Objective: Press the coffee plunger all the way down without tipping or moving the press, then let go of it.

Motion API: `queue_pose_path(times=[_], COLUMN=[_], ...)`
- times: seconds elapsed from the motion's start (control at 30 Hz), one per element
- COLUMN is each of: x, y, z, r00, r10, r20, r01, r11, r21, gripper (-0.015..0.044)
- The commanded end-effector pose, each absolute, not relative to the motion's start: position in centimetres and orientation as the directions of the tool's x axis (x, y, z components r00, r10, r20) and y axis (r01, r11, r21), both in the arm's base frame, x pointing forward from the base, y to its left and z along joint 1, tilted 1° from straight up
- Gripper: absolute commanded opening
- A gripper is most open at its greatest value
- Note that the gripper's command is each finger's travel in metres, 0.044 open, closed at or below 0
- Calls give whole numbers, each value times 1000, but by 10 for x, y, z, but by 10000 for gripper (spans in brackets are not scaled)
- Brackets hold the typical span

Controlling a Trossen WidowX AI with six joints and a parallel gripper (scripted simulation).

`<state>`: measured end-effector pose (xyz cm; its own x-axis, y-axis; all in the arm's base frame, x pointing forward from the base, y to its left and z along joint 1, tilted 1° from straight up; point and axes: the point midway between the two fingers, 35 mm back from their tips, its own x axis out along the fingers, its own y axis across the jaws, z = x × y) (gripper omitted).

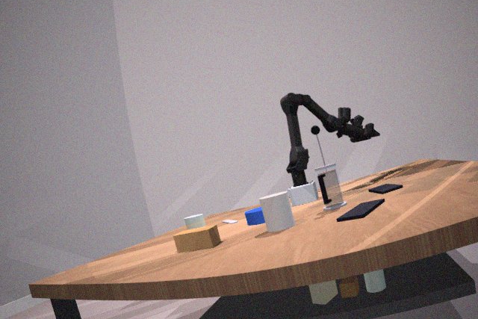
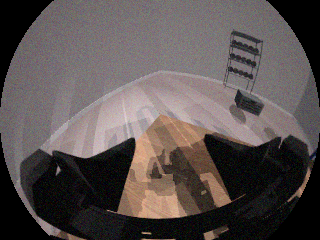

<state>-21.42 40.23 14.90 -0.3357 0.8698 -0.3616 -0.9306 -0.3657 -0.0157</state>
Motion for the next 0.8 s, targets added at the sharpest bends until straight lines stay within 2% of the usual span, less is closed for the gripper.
queue_pose_path(times=[0.0,0.13,0.43,0.77], x=[-211,-174,-18,151], y=[403,417,431,372], z=[150,161,193,227], r00=[-330,-263,38,385], r10=[872,895,922,828], r20=[-362,-360,-385,-408], r01=[-933,-957,-999,-907], r11=[-360,-290,34,420], r21=[-16,-23,-17,-3], gripper=[426,440,440,440])
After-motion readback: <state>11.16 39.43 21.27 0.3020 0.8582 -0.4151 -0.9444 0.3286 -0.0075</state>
